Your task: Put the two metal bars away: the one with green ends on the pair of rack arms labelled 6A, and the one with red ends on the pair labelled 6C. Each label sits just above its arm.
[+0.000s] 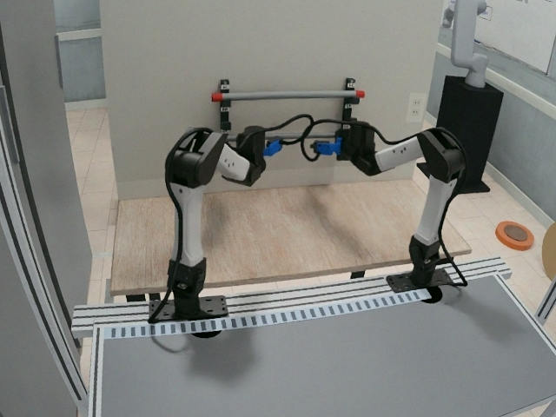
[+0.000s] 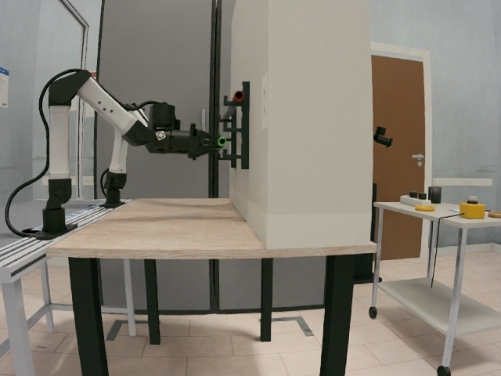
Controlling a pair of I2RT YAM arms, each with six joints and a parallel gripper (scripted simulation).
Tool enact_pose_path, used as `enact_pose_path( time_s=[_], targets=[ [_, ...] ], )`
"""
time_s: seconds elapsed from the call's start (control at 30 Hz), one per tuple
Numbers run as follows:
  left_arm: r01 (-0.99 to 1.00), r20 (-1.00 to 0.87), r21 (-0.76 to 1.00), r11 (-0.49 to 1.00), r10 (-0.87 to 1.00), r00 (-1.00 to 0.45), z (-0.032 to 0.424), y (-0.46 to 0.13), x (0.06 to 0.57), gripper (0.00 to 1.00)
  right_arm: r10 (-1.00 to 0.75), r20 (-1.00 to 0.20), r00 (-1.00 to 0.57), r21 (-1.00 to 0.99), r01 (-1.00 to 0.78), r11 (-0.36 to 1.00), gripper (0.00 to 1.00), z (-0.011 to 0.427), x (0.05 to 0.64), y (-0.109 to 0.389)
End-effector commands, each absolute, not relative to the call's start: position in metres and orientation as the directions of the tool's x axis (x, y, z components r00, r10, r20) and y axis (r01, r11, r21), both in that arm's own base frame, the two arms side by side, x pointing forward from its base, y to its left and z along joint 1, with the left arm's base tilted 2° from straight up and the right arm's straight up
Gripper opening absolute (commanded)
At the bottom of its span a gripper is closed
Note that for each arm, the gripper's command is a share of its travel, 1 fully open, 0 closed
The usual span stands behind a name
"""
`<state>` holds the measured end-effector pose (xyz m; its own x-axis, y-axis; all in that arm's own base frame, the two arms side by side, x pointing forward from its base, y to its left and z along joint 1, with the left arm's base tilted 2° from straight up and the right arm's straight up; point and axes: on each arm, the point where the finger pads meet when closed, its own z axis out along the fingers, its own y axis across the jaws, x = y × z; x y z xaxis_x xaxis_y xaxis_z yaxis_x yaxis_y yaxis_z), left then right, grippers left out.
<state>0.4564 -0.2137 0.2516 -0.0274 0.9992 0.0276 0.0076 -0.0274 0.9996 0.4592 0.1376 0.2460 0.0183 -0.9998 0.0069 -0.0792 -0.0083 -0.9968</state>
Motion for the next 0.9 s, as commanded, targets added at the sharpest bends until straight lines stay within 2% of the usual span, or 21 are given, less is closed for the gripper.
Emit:
enact_pose_path(
  time_s=[0.0,0.87],
  targets=[
    [-0.023,0.018,1.000,-0.019,1.000,-0.017,0.265,-0.220,0.465,0.00,-1.000,0.001,0.026,-1.000,-0.003,-0.001,0.00,0.278,0.470,0.140],
    [-0.023,0.018,1.000,-0.019,1.000,-0.017,0.262,-0.219,0.484,0.00,-1.000,0.001,0.026,-1.000,-0.003,-0.001,0.00,0.277,0.488,0.140]
  ],
)
